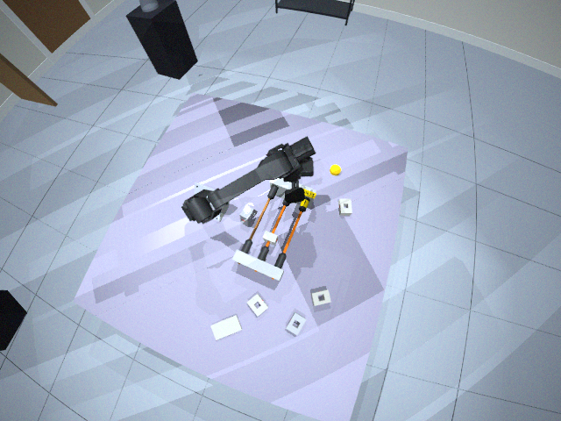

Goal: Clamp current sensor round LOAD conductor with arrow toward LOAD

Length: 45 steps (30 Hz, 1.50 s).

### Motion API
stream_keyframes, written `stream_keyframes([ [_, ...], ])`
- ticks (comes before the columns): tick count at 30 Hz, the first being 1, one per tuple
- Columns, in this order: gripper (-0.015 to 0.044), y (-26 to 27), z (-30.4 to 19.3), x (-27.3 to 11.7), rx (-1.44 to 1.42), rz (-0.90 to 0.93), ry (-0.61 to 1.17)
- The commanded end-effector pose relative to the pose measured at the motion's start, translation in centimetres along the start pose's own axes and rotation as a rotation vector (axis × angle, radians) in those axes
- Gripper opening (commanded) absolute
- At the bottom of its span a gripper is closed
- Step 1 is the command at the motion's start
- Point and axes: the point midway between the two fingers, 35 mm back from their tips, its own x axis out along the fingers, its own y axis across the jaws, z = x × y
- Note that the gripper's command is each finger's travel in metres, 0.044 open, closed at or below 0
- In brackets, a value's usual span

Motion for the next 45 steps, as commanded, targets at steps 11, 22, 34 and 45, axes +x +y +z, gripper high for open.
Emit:
stream_keyframes([
  [11,0.0440,-1.7,-5.7,-0.4,0.156,-0.001,0.116],
  [22,0.0440,-5.5,-20.8,-1.4,0.514,-0.110,0.390],
  [34,0.0440,-5.6,-21.3,-0.5,0.520,-0.112,0.394],
  [45,0.0440,-5.6,-21.9,1.2,0.520,-0.112,0.394],
])
